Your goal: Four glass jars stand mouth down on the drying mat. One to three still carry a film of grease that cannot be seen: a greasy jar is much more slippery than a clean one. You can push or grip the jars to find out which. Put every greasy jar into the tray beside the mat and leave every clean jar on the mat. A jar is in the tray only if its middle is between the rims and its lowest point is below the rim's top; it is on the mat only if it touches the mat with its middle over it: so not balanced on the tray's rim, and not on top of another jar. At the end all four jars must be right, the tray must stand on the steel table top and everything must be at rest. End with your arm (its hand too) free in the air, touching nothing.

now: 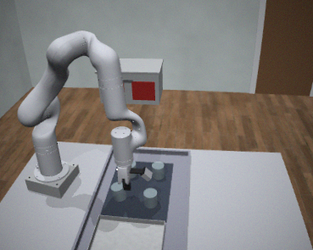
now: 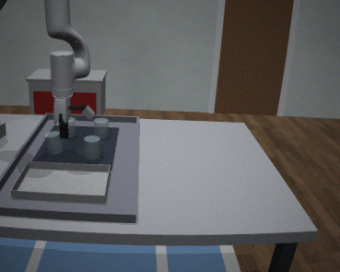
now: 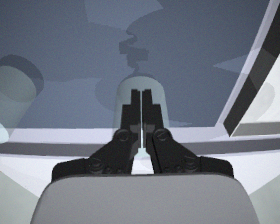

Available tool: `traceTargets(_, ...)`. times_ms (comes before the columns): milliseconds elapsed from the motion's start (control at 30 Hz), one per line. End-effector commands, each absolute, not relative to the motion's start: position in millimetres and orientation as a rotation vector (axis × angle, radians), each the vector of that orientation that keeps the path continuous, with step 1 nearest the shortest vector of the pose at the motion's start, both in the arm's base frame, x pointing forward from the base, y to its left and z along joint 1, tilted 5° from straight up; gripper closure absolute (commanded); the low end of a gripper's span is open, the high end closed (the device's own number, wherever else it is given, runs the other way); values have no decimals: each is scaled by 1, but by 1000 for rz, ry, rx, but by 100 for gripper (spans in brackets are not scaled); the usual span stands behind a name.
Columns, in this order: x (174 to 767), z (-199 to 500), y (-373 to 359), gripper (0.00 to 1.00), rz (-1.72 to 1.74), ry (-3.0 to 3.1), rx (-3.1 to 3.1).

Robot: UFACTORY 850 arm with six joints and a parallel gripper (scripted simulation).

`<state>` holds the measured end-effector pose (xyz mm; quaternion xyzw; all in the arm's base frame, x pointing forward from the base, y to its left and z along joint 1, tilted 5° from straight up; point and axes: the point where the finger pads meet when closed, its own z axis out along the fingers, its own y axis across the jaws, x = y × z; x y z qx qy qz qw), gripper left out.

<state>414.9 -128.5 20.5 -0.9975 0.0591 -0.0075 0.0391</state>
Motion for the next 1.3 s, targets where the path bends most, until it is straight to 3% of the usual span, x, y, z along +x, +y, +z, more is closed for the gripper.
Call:
traceTargets(0, 415, 21, -129, 100, -25, 181, -3058)
traceTargets(1267, 437, 15, -131, 100, -25, 181, -3058)
